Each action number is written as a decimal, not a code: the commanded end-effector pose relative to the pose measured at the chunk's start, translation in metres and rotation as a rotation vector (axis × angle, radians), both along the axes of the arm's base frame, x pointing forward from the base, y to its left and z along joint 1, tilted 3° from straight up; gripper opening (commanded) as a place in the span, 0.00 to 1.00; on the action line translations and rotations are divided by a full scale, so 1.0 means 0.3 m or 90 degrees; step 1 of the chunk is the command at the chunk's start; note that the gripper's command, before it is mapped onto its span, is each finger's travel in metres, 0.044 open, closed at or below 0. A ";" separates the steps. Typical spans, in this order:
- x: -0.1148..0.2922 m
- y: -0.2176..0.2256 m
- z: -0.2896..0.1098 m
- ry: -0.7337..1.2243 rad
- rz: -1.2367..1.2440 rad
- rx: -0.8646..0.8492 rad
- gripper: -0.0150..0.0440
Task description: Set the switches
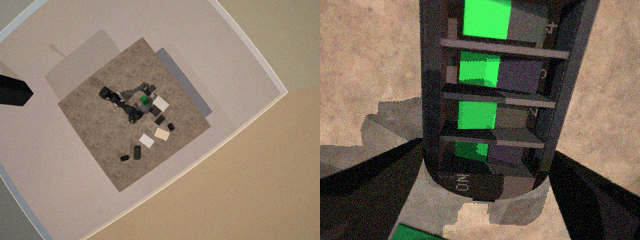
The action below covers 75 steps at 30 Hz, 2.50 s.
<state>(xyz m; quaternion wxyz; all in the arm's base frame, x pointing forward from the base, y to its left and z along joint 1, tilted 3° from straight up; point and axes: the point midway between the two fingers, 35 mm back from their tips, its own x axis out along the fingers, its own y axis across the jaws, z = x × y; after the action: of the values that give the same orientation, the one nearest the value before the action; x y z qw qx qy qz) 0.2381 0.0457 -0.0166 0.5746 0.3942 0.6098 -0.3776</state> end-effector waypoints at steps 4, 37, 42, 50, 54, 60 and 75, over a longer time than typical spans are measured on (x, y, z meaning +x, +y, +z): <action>0.040 -0.001 0.003 -0.021 -0.001 -0.001 0.25; 0.108 0.004 0.004 -0.016 -0.005 0.002 0.43; 0.108 0.004 0.004 -0.016 -0.005 0.002 0.65; 0.108 -0.002 0.158 -0.023 -0.001 -0.001 1.00; 0.107 -0.003 0.167 -0.023 -0.001 -0.001 1.00; 0.109 -0.003 0.176 -0.023 -0.001 -0.001 0.96; 0.103 -0.012 0.436 -0.024 -0.004 0.003 0.29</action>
<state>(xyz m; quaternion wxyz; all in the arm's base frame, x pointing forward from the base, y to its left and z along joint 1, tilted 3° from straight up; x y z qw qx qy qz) 0.2699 0.0423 0.1151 0.5852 0.4073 0.5955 -0.3701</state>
